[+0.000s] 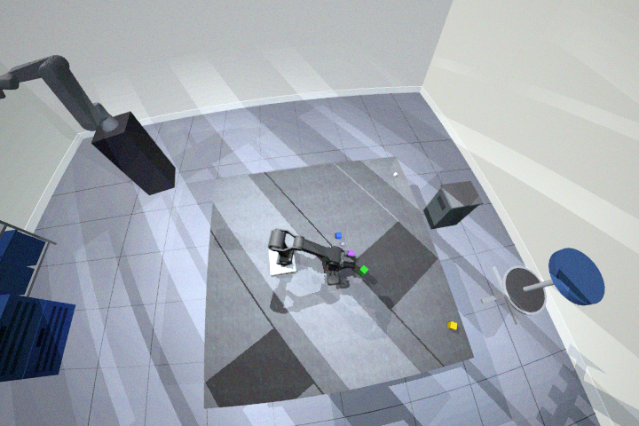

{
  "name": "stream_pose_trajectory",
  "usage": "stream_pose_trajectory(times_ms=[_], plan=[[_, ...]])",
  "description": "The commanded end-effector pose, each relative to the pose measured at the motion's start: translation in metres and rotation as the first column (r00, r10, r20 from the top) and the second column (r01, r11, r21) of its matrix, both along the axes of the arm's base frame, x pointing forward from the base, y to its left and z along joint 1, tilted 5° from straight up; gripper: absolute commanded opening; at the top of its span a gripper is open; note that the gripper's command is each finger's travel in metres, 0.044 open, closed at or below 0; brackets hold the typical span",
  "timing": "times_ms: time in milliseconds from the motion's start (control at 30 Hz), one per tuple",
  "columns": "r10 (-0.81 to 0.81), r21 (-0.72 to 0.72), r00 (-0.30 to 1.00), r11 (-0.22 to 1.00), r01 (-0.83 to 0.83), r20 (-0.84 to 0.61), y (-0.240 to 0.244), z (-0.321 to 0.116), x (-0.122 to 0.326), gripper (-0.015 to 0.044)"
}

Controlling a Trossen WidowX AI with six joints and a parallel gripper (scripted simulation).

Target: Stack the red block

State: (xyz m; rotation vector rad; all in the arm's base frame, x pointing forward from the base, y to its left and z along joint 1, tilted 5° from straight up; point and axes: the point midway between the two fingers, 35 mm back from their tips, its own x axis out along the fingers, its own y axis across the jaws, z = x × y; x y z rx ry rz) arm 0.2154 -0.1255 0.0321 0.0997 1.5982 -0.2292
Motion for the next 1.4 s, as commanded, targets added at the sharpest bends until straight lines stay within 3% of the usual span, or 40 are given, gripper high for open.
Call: stream_pose_trajectory(times_ms=[0, 533, 900, 1367], plan=[[0.000, -0.006, 1.000, 1.000, 0.000, 0.020, 0.000, 0.023, 0.005, 0.0000], [0.000, -0.005, 1.000, 1.000, 0.000, 0.020, 0.006, 0.098, 0.006, 0.0000], [0.000, -0.005, 1.000, 1.000, 0.000, 0.020, 0.006, 0.102, 0.008, 0.0000], [-0.004, -0.002, 1.000, 1.000, 0.004, 0.027, -0.012, 0.114, 0.055, 0.0000]])
